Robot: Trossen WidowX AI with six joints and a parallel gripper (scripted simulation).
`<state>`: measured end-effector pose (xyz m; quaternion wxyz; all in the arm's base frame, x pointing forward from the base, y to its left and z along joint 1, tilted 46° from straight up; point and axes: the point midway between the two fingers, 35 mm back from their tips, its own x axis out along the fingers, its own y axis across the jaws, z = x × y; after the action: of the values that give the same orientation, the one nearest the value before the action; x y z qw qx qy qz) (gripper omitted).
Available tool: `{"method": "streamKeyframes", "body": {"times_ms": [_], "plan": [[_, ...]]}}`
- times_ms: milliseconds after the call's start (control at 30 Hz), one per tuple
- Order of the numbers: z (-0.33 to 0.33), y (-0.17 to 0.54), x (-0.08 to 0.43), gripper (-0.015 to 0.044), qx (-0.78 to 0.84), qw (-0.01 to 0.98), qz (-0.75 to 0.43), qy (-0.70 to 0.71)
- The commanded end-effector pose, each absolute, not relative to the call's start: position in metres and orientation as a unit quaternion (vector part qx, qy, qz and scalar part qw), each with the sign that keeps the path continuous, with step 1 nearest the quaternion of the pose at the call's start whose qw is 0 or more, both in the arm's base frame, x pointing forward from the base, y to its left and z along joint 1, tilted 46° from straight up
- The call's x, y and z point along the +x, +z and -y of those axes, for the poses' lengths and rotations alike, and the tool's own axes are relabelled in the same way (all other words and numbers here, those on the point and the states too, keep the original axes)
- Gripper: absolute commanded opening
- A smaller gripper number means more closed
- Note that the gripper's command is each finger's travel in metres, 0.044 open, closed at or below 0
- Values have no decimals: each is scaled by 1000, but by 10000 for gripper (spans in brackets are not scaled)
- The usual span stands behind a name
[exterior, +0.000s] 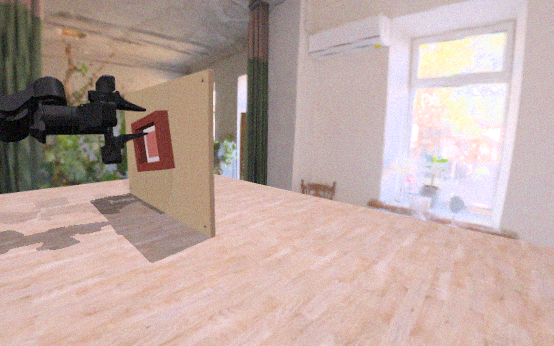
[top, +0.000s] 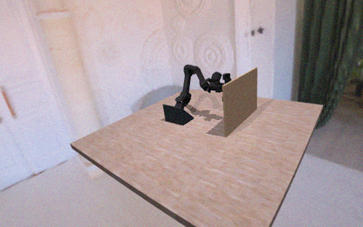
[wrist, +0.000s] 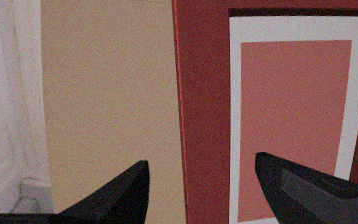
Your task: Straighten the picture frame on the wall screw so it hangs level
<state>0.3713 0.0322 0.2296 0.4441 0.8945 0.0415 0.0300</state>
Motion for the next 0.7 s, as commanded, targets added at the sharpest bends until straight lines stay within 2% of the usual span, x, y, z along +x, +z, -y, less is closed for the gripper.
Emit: {"method": "streamKeyframes", "body": {"times_ms": [0, 600, 667], "plan": [[-32, 229, 372, 260, 893, 447, -40, 29], [-32, 229, 372, 260, 893, 447, -40, 29], [-32, 229, 372, 208, 893, 447, -40, 29]]}}
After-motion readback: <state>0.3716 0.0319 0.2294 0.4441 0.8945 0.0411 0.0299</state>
